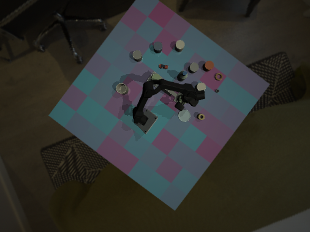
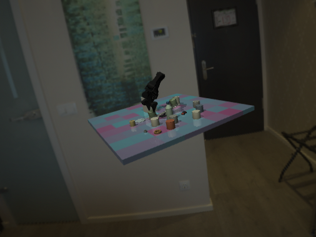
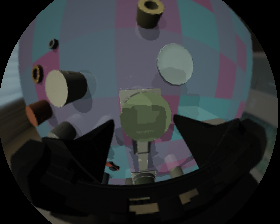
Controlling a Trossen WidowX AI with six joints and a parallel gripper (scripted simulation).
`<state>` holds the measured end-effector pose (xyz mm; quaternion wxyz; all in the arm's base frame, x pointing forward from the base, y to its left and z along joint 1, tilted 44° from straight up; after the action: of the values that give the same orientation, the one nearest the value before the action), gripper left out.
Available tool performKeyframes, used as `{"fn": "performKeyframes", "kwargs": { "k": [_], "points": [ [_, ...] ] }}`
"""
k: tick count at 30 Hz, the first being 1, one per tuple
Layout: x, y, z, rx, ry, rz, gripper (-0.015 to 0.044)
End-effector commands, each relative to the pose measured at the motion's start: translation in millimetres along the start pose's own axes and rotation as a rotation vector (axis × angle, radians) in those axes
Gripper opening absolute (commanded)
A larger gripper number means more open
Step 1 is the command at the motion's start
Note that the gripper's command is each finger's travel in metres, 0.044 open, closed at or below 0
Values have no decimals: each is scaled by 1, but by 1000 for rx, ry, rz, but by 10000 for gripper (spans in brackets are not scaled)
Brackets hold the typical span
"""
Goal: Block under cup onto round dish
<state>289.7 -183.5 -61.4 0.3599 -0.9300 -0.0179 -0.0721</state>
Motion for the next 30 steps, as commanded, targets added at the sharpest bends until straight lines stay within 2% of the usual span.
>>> {"fn": "performKeyframes", "kwargs": {
  "k": [1,21,25,30],
  "points": [
    [-1,-1,8,6,3,6,440],
    [-2,-2,38,8,4,6,440],
    [-2,-2,38,8,4,6,335],
    [-2,-2,38,8,4,6,302]
  ]
}}
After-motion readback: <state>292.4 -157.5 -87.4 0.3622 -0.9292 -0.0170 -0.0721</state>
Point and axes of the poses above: the point midway between the two fingers, 35 mm back from their tips, its own z axis out along the fingers, its own x axis across the jaws, y = z × x, the point moved 3 cm from there along -z, back along the fingers, and after that the axes turned 9 degrees about -z, right-handed, at the moved point
